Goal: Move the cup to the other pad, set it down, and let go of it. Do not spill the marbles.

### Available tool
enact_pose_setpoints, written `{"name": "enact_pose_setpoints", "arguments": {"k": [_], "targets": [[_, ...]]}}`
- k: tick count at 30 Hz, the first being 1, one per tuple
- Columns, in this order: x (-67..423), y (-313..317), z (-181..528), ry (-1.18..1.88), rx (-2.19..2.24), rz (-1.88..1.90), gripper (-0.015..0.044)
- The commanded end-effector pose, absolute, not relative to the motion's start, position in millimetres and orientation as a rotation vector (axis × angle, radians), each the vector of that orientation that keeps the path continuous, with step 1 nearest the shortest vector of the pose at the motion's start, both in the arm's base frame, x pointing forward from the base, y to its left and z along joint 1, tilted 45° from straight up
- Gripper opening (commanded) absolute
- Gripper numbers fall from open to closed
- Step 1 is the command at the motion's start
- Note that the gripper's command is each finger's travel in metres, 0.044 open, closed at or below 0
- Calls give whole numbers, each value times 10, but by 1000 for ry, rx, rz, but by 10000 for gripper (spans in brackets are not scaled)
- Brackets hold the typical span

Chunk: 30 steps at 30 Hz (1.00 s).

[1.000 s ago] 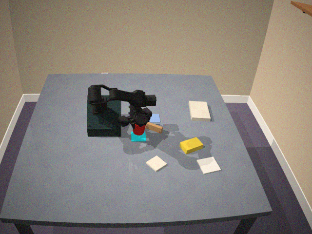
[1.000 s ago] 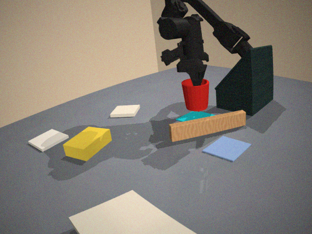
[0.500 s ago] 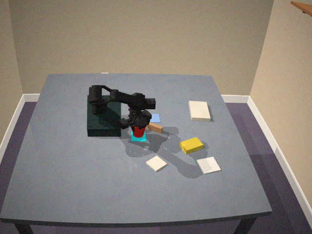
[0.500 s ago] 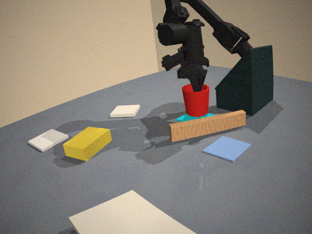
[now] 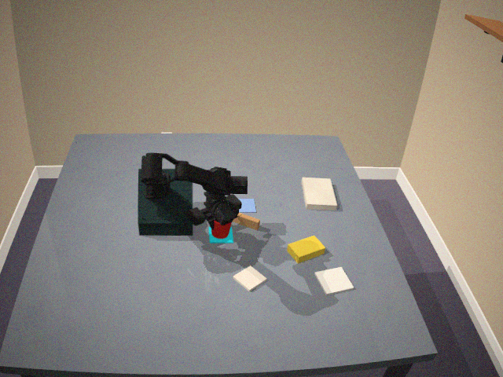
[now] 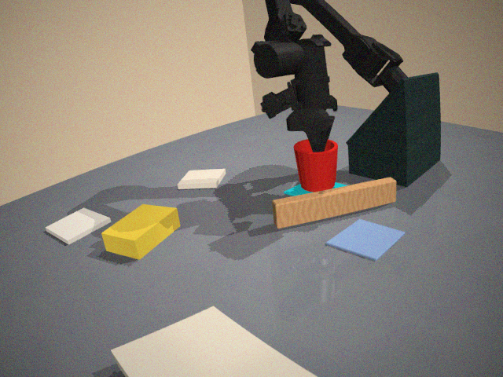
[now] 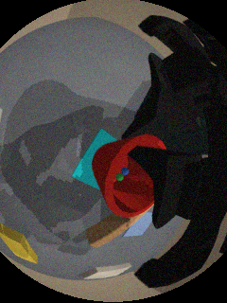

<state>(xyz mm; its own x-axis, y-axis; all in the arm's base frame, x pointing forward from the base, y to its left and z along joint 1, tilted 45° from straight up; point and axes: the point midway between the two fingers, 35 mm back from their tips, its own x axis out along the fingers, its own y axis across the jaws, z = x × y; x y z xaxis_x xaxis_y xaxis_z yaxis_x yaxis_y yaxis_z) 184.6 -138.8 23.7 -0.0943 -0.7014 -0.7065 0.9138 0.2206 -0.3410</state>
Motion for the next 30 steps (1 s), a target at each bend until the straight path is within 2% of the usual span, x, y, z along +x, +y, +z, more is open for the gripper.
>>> {"name": "enact_pose_setpoints", "arguments": {"k": [1, 4, 9, 30], "targets": [[1846, -1387, 240, 941, 291, -1384, 0], [1846, -1387, 240, 941, 291, -1384, 0], [1846, -1387, 240, 941, 291, -1384, 128], [1876, -1265, 344, 944, 292, -1382, 128]]}}
